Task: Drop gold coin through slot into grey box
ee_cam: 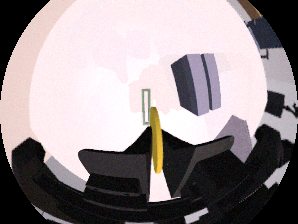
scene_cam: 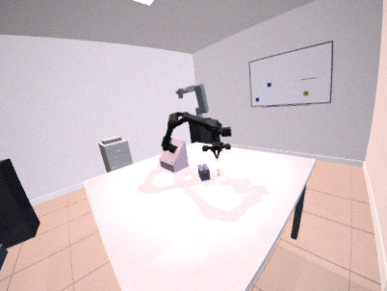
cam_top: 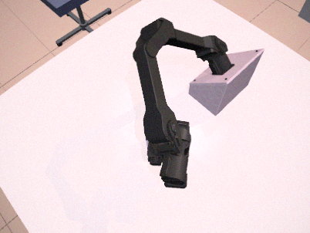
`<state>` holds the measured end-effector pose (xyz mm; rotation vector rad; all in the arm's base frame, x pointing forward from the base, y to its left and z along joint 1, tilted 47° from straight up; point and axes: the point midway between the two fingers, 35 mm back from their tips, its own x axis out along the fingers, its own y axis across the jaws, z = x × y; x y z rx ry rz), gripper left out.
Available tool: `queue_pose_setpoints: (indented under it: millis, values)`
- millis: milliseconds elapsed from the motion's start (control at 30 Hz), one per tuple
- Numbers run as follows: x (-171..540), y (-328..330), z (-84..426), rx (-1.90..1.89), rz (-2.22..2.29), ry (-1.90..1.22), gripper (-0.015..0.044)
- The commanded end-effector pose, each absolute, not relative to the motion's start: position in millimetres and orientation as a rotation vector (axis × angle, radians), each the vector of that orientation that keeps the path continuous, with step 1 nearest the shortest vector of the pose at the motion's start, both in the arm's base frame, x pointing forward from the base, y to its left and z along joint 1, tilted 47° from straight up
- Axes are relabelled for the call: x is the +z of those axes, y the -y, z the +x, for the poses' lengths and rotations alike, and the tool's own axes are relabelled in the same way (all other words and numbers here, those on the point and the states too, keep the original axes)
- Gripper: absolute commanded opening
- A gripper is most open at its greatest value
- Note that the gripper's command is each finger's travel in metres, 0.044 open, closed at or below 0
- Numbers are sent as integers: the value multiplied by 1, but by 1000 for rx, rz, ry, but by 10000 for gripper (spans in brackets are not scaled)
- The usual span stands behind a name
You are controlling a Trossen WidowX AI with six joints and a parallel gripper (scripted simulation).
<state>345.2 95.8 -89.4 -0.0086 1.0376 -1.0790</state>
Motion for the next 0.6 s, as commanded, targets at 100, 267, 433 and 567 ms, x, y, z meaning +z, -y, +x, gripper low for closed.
queue_pose_setpoints:
  millis: [100, 267, 433, 567]
  values:
    - [-85, -102, 346, -1028, -62, -1078, 0]
    - [-87, -104, 345, -935, -198, -1163, 0]
    - [-87, -104, 345, -922, -217, -1174, 0]
    - [-84, -102, 345, -922, -217, -1174, 0]
